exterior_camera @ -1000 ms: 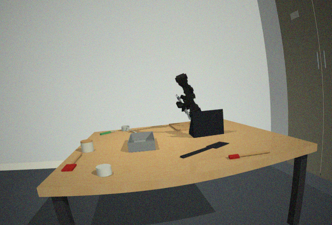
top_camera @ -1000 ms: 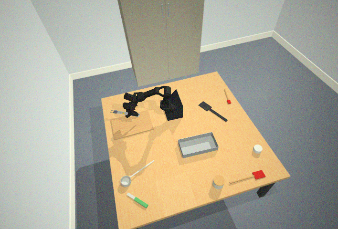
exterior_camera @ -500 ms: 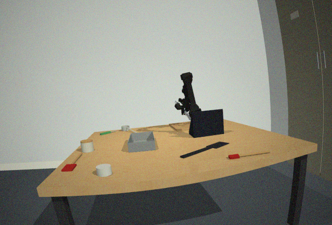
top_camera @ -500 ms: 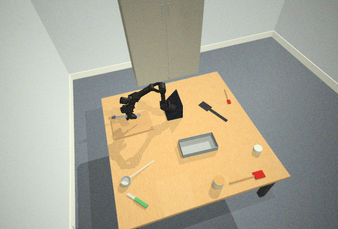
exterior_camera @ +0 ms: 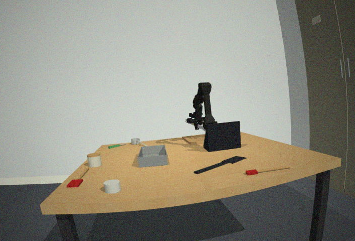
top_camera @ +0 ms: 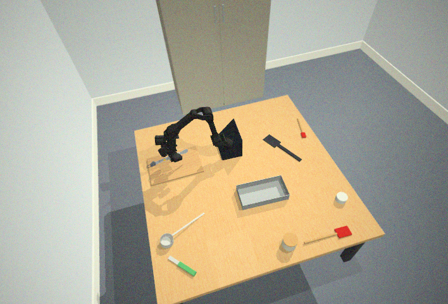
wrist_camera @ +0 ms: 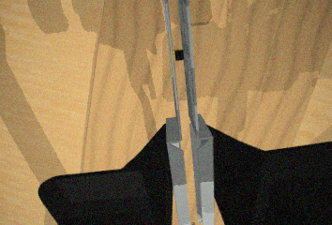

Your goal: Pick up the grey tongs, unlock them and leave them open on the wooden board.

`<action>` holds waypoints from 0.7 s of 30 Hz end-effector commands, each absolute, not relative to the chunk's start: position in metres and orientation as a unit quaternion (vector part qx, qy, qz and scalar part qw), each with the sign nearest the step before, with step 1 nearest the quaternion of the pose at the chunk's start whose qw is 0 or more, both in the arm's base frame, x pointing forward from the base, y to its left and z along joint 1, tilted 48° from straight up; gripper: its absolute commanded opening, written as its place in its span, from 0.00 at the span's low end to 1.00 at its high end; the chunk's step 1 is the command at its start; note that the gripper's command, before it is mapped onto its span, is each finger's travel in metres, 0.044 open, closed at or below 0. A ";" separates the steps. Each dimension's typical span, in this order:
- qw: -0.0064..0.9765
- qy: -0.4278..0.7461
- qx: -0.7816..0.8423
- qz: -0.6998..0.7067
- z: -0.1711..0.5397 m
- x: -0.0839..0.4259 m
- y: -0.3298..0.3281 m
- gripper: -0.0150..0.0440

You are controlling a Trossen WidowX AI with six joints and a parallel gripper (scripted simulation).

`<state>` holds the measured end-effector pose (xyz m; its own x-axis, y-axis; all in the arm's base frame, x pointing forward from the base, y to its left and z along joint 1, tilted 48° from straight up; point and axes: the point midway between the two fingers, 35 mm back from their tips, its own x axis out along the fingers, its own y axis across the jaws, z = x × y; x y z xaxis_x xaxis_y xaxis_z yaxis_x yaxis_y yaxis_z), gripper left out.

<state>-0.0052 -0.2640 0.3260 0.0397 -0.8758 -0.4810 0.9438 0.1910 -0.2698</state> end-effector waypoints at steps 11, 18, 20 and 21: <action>0.675 0.419 0.069 -0.604 0.318 0.003 -0.261 0.00; 0.674 0.421 0.069 -0.603 0.318 0.003 -0.261 0.00; 0.674 0.421 0.069 -0.603 0.317 0.003 -0.262 0.00; 0.674 0.421 0.069 -0.603 0.317 0.003 -0.262 0.00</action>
